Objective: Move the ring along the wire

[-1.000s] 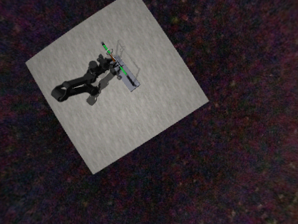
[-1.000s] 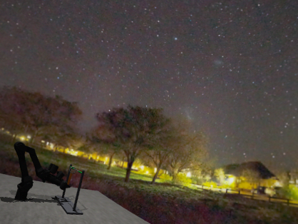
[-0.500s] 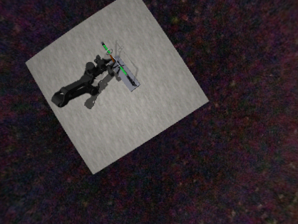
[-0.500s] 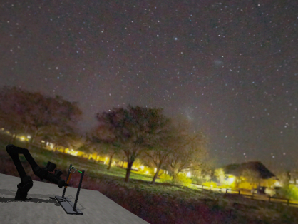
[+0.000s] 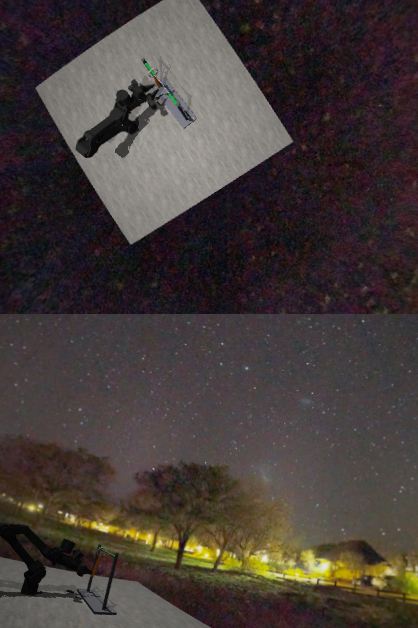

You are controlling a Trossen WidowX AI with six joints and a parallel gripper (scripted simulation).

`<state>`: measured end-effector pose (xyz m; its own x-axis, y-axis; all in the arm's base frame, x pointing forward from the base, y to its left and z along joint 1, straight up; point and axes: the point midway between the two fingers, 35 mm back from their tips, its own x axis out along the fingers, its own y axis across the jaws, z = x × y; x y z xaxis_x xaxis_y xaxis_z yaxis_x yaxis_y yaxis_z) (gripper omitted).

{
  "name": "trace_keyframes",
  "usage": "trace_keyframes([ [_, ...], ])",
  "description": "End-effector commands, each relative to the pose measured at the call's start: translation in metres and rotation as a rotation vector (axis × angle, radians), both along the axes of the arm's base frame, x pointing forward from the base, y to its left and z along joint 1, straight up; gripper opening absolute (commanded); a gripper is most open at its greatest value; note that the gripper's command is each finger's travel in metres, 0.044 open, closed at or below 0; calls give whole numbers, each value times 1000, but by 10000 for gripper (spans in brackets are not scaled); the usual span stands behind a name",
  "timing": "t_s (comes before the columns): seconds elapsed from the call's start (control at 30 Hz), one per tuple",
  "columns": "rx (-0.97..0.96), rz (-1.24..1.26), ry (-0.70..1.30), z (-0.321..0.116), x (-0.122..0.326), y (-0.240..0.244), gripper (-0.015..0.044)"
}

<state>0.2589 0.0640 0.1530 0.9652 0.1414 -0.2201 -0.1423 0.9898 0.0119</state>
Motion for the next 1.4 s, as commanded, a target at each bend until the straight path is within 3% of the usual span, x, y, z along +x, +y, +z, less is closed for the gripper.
trace_keyframes([
  [0.0, 1, -3, 6, -3, -5, -1, 160],
  [0.9, 1, -3, 6, -3, -6, -1, 160],
  [1.23, -1, 2, 7, 8, -47, -7, 423],
  [1.37, -1, 2, 7, 8, -55, -9, 440],
])
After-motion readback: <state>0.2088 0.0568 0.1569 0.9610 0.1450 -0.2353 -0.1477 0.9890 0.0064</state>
